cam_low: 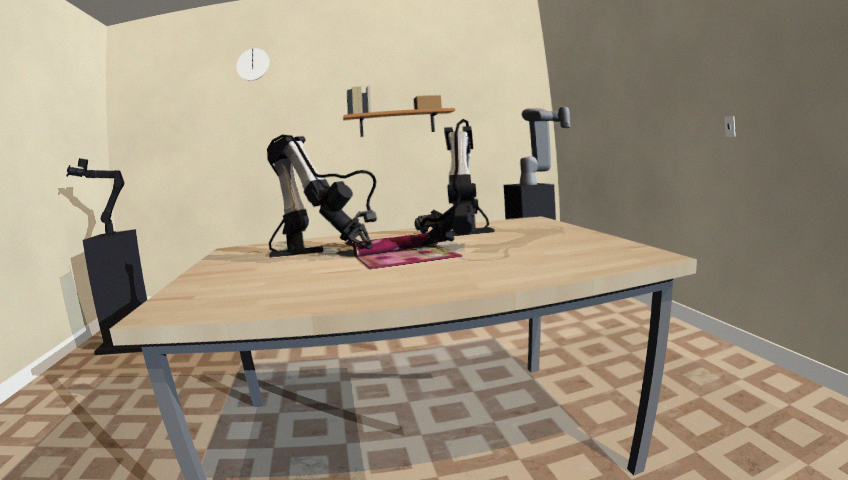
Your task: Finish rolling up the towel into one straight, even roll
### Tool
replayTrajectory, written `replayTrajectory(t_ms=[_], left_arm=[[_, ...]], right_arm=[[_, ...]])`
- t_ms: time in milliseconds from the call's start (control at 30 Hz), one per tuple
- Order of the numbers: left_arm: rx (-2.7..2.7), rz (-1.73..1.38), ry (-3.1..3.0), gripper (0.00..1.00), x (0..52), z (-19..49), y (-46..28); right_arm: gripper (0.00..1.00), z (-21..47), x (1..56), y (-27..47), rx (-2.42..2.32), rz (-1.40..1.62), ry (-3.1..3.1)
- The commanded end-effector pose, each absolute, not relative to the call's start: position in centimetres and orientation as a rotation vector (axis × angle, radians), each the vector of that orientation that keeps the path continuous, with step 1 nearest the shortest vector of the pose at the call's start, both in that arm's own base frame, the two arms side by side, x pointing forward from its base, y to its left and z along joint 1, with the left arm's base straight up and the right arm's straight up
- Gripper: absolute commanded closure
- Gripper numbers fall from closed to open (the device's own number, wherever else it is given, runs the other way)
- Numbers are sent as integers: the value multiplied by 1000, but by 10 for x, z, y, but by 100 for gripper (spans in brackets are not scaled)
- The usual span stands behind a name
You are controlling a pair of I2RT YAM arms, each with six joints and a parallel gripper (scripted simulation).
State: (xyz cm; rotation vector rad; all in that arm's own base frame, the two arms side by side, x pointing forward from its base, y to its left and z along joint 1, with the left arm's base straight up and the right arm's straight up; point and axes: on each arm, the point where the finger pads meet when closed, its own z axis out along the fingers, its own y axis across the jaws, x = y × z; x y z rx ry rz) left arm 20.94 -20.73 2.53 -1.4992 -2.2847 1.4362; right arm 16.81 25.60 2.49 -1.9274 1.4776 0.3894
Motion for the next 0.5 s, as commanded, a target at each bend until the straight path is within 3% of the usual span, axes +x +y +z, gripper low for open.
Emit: replayTrajectory(t_ms=[0, 467], left_arm=[[-1511, 1459, -2295, 75, 216, 28, -208], [-1511, 1459, -2295, 75, 216, 28, -208]], right_arm=[[57, 28, 172, 260, -1909, 379, 1468], [69, 28, 172, 260, -1909, 379, 1468]])
